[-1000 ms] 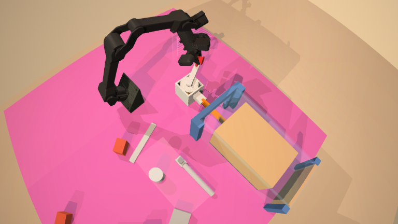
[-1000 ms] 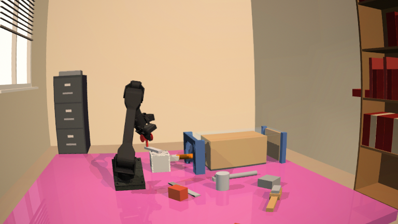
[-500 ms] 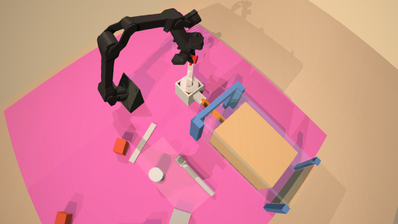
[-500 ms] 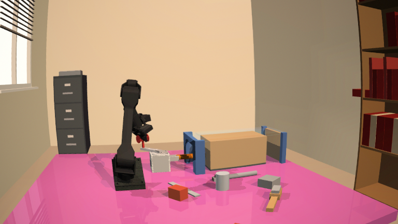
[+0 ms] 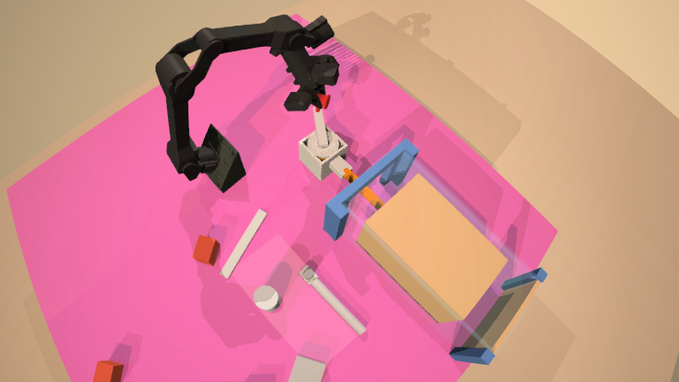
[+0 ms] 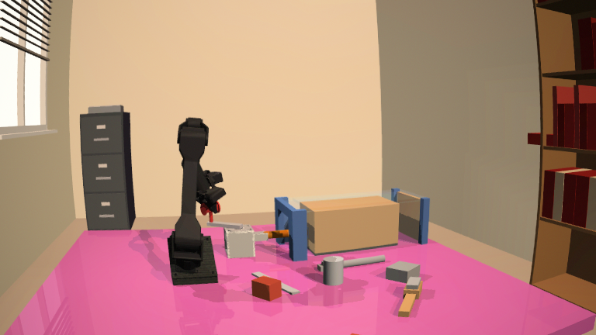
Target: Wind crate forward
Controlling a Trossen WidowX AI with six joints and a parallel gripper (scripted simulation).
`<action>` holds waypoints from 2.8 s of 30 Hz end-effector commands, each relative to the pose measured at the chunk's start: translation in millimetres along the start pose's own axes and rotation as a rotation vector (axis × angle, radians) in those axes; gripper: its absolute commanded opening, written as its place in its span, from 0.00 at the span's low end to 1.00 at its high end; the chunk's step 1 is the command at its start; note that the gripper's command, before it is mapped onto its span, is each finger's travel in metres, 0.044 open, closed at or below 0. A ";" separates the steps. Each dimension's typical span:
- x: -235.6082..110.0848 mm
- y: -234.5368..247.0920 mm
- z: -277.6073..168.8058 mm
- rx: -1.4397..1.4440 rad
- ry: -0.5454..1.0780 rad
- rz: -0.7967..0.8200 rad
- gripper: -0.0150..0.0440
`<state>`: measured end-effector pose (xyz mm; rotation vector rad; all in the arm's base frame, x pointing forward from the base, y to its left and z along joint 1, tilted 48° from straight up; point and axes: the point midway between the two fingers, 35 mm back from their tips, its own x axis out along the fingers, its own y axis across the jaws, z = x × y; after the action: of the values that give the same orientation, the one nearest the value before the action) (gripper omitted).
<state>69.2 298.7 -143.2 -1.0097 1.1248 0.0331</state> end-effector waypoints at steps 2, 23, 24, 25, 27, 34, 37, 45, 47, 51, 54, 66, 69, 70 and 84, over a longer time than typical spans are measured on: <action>-4.4 -10.4 -14.9 -0.018 0.023 -0.014 0.25; -13.3 -36.0 -33.0 -0.020 0.025 -0.016 0.25; -13.5 -37.0 -33.5 -0.020 0.025 -0.016 0.25; -13.9 -38.7 -34.3 -0.020 0.025 -0.016 0.25; -14.5 -41.5 -35.5 -0.020 0.025 -0.016 0.25; -16.3 -51.1 -38.9 -0.020 0.025 -0.017 0.25; -17.0 -55.9 -40.2 -0.021 0.025 -0.017 0.25; -18.9 -80.0 -43.4 -0.021 0.026 -0.020 0.25; -18.9 -83.2 -43.4 -0.021 0.026 -0.020 0.25; -18.9 -89.4 -43.2 -0.021 0.026 -0.020 0.25; -18.8 -94.4 -42.7 -0.021 0.026 -0.021 0.25; -17.4 -112.7 -39.1 -0.022 0.026 -0.022 0.25; -16.9 -116.8 -37.8 -0.022 0.026 -0.023 0.25; -16.7 -118.6 -37.2 -0.022 0.026 -0.023 0.25; -12.7 -138.3 -28.1 -0.021 0.026 -0.025 0.25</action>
<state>95.9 211.5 -51.4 -1.0356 1.1724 0.0385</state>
